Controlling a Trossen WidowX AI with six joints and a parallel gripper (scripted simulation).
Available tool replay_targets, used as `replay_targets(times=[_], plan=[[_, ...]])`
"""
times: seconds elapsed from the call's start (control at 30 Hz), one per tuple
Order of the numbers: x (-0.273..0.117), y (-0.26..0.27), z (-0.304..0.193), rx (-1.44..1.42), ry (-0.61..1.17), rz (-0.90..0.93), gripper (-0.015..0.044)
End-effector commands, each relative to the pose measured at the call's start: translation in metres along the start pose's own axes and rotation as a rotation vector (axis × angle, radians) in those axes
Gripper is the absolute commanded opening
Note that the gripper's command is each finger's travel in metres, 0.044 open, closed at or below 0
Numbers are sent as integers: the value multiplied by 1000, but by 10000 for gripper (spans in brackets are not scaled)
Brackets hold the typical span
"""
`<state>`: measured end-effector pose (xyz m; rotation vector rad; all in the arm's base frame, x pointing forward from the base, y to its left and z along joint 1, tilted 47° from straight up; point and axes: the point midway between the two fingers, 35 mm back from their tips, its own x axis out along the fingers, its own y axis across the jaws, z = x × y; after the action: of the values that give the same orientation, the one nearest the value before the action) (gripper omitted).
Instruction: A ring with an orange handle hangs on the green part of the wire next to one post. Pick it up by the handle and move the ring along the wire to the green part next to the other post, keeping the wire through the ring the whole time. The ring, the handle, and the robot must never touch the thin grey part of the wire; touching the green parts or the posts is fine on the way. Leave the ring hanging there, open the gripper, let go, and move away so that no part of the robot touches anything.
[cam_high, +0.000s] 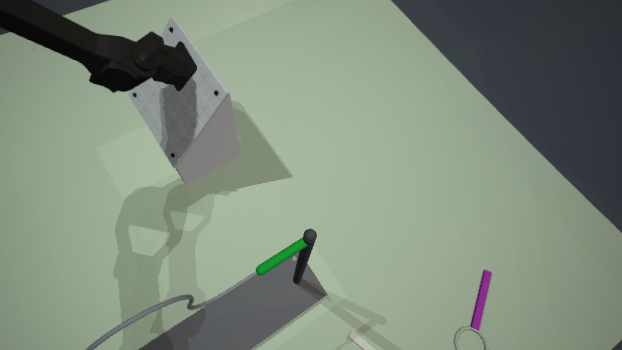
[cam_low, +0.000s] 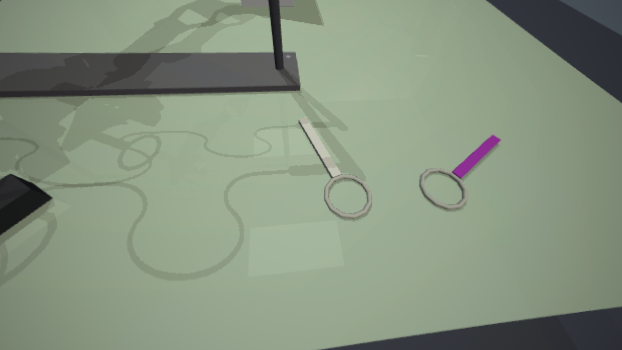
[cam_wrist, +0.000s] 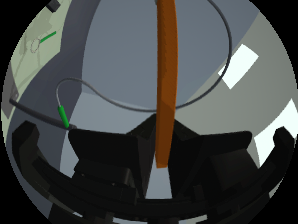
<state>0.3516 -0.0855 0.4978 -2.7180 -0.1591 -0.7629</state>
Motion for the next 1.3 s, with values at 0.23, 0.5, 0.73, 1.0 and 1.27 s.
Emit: replay_targets(times=[0.23, 0.5, 0.73, 1.0, 1.27], plan=[[0, 0, -1, -82, -7, -52, -150], [0, 7, -3, -81, -6, -52, -150], [-1, 21, -4, -26, 2, -21, -150], [-3, 44, -4, 90, 18, 44, -150], [-9, 67, 0, 229, 36, 123, -150]])
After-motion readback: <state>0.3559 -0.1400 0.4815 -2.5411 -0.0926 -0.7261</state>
